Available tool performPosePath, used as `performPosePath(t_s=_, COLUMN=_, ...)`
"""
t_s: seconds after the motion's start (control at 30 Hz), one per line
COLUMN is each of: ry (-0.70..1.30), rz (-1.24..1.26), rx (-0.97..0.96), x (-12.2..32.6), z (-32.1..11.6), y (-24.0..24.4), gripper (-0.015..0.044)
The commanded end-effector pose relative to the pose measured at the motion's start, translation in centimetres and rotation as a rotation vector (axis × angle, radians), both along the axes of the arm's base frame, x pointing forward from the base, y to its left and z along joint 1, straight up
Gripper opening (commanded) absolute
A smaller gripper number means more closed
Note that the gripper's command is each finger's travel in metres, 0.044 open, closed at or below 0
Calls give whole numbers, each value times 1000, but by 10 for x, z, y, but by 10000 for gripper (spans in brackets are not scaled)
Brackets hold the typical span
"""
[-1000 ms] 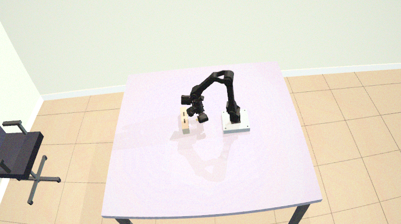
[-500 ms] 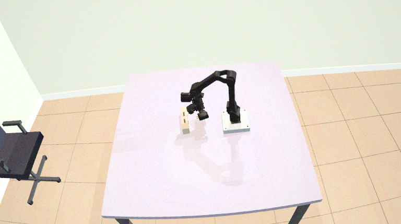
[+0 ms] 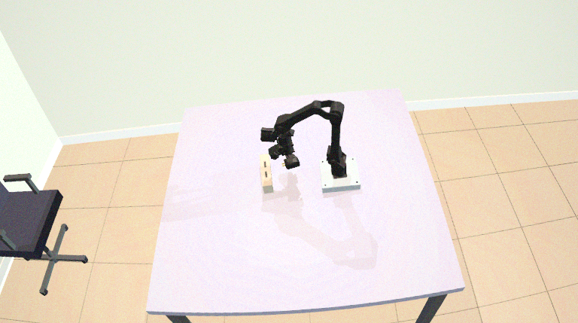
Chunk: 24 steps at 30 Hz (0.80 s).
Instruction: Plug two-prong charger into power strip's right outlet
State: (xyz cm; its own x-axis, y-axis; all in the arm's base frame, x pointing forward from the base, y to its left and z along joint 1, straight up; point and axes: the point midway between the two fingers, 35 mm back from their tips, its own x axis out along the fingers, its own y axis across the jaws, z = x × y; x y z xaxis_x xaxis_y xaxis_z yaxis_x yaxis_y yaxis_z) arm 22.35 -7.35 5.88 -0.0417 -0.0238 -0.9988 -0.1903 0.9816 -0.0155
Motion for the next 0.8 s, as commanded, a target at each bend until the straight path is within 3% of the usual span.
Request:
performPosePath(t_s=0.0, ry=12, rz=-45, rx=3, x=-2, z=-12, y=-7, gripper=0)
performPosePath(t_s=0.77, ry=5, rz=-137, rx=4, x=14, z=-33, y=-23, gripper=0)
